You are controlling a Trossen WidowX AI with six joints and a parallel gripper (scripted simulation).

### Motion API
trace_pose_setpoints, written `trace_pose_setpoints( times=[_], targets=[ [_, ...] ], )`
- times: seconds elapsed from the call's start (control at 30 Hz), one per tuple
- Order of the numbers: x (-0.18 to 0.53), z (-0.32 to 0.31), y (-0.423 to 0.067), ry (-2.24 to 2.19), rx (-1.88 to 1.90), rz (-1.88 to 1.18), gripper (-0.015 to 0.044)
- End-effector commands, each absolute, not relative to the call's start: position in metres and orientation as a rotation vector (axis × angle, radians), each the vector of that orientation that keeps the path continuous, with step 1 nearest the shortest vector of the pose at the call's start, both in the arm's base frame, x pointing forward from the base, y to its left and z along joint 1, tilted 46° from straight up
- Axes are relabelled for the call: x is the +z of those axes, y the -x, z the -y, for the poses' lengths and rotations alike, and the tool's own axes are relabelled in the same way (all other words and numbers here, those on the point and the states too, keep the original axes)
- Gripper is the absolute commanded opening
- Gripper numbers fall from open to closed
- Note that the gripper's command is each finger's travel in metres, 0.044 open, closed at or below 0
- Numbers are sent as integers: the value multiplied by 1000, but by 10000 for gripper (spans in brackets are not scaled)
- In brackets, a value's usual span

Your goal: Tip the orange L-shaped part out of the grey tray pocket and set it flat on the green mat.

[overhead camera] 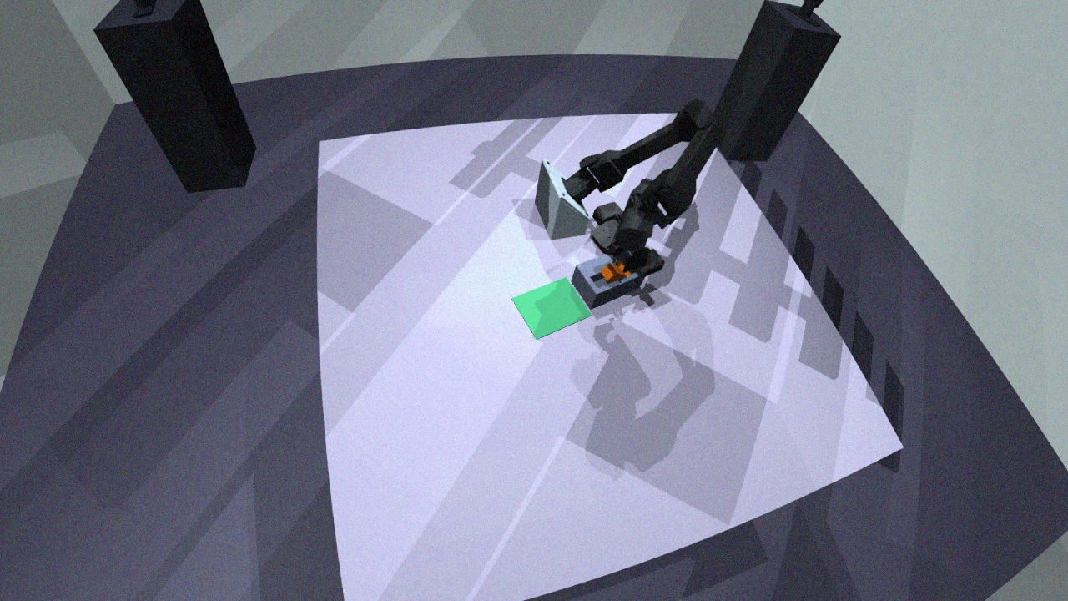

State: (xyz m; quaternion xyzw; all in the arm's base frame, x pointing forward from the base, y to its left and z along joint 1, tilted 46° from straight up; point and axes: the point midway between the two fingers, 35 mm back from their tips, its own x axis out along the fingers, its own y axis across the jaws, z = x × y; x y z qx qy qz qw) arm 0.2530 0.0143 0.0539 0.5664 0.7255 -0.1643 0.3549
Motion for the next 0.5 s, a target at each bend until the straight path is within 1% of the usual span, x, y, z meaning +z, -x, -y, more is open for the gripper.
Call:
trace_pose_setpoints(
  times=[0.0,0.47],
  targets=[
    [50,-18,-253,-1475,-428,-1874,280],
    [34,-34,-251,-1475,-428,-1873,280]
  ],
)
